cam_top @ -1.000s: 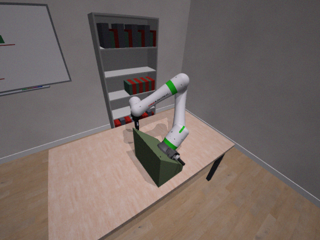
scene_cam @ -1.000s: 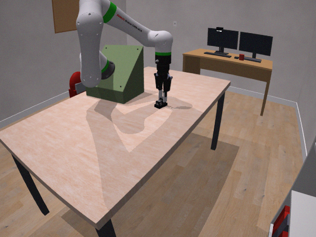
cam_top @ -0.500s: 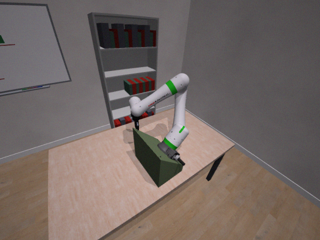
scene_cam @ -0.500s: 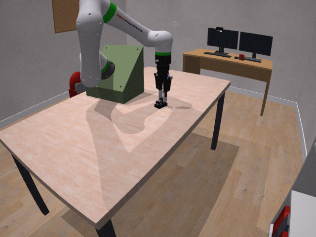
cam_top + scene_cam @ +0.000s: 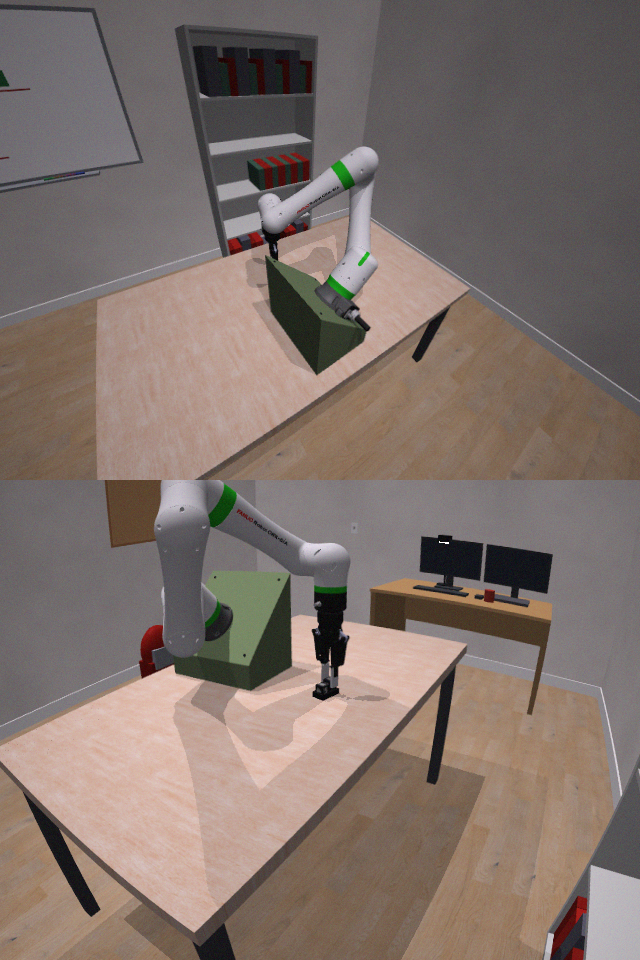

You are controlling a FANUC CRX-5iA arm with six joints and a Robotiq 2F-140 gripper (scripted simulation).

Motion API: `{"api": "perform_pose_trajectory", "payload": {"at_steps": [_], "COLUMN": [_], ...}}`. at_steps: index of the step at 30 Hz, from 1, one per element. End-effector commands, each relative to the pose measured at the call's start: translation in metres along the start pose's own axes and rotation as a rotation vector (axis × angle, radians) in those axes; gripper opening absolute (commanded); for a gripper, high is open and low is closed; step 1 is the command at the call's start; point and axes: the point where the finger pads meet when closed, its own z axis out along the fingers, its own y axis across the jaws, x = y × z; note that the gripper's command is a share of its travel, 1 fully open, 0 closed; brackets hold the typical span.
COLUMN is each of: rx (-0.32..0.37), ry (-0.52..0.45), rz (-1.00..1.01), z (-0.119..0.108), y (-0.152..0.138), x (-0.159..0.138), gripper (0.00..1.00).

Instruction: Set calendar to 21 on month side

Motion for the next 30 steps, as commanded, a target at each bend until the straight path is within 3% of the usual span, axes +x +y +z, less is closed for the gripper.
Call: {"api": "perform_pose_trajectory", "payload": {"at_steps": [1,30], "rx": [0.0,0.0], "ry": [0.0,0.0], "rz": [0.0,0.0], "z": [0.0011,0.0075], "y": [0.0001,0.0001], "x": [0.0002,0.0002], "gripper": [0.16,0.16]}}
